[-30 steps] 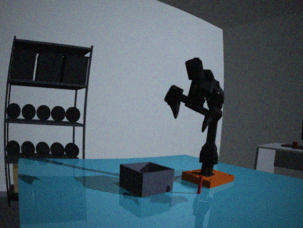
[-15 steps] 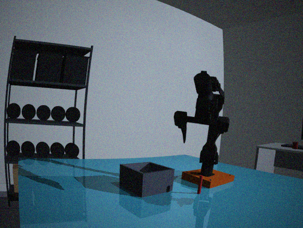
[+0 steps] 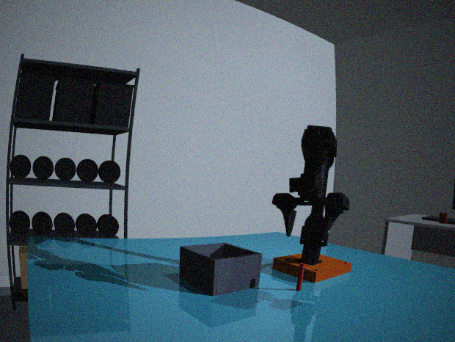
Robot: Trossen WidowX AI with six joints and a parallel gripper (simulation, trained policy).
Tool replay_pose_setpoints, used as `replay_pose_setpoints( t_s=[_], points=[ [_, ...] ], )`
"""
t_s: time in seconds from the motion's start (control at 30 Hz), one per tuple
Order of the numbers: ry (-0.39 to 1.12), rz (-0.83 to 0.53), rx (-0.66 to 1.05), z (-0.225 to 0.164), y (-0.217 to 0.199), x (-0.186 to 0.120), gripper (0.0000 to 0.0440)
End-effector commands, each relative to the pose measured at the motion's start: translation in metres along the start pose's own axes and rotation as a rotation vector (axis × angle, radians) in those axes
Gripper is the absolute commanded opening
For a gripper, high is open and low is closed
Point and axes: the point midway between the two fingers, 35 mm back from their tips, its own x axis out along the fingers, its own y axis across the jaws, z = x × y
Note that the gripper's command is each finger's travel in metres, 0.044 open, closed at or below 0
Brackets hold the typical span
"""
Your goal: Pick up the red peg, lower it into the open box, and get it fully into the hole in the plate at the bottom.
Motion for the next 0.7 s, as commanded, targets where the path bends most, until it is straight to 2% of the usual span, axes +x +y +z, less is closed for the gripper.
replay_pose_setpoints(
  t_s=[0.0, 0.37, 0.67],
  points=[
    [0.04, -0.029, 0.088, -0.015, -0.004, 0.004, 0.044],
    [0.168, -0.161, 0.421, -0.065, -0.022, 0.023, 0.044],
    [0.201, -0.27, 0.693, -0.097, -0.038, 0.049, 0.044]
  ],
)
